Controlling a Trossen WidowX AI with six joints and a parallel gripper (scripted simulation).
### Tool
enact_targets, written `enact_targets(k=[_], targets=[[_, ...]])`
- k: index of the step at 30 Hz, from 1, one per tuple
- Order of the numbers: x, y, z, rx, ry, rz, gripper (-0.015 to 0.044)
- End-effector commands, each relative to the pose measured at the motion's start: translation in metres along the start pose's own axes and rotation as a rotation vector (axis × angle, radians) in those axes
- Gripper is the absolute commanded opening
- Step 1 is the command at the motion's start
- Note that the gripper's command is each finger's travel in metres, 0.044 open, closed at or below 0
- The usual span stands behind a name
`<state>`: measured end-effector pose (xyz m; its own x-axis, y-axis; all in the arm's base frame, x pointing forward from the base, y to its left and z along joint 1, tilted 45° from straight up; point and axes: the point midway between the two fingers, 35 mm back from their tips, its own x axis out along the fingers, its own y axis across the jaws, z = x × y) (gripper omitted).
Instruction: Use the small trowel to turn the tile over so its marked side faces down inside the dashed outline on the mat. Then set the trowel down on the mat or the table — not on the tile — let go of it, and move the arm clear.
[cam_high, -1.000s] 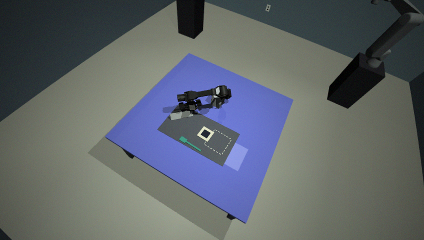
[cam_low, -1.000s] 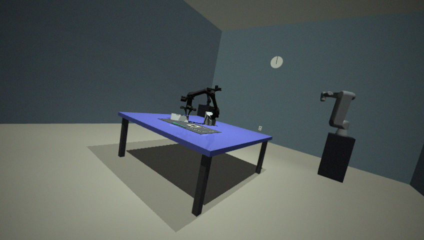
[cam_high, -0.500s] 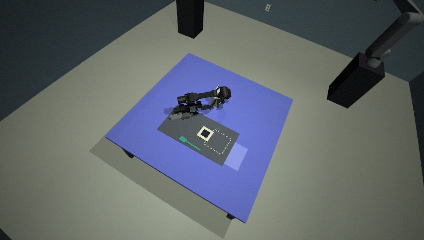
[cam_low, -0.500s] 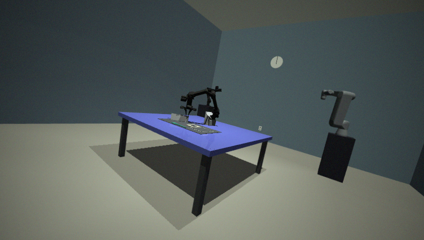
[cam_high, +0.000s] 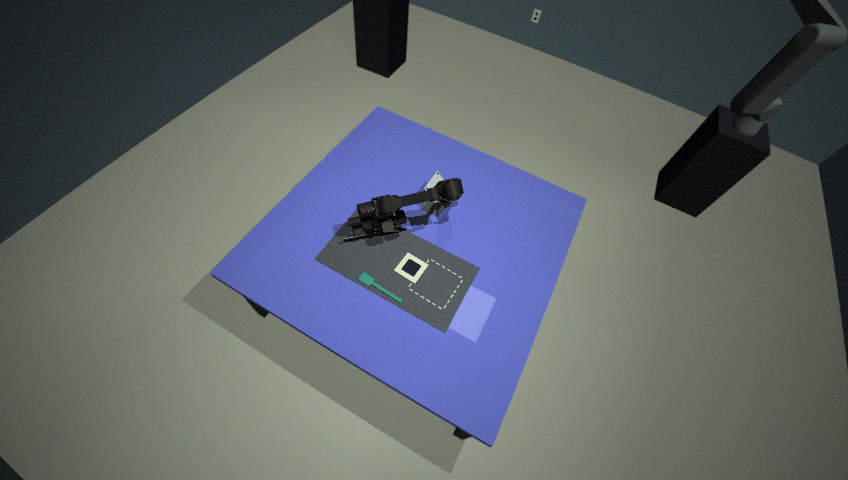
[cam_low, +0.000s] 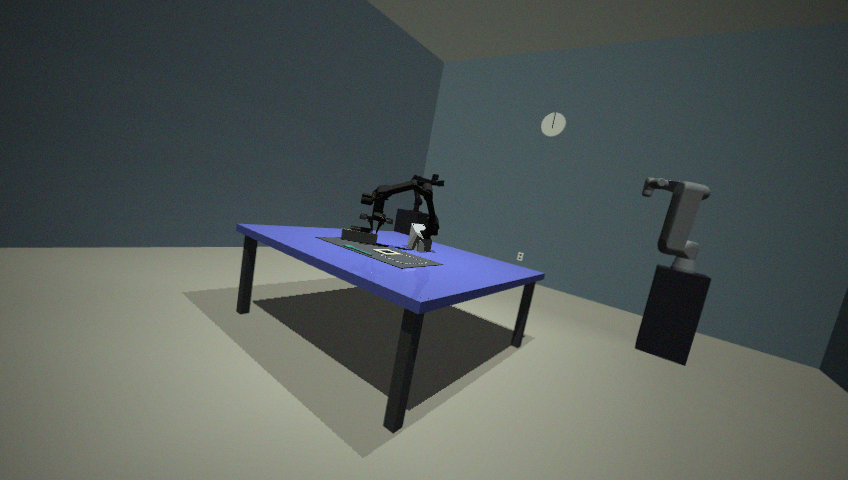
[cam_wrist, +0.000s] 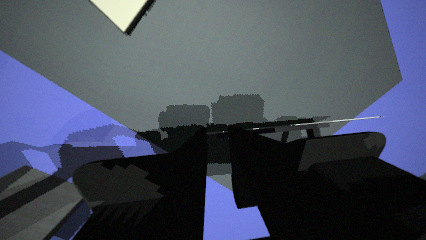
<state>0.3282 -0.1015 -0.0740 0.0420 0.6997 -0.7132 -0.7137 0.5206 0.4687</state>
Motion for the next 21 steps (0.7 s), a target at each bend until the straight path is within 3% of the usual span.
enact_targets(k=[1, 9, 14, 21], targets=[[0.006, 0.0, 0.008, 0.001, 0.006, 0.001, 0.01], [0.005, 0.0, 0.009, 0.0, -0.001, 0.001, 0.01], [-0.021, 0.001, 0.006, 0.001, 0.005, 0.002, 0.01], [-0.018, 0.001, 0.004, 0.012, 0.001, 0.005, 0.01]])
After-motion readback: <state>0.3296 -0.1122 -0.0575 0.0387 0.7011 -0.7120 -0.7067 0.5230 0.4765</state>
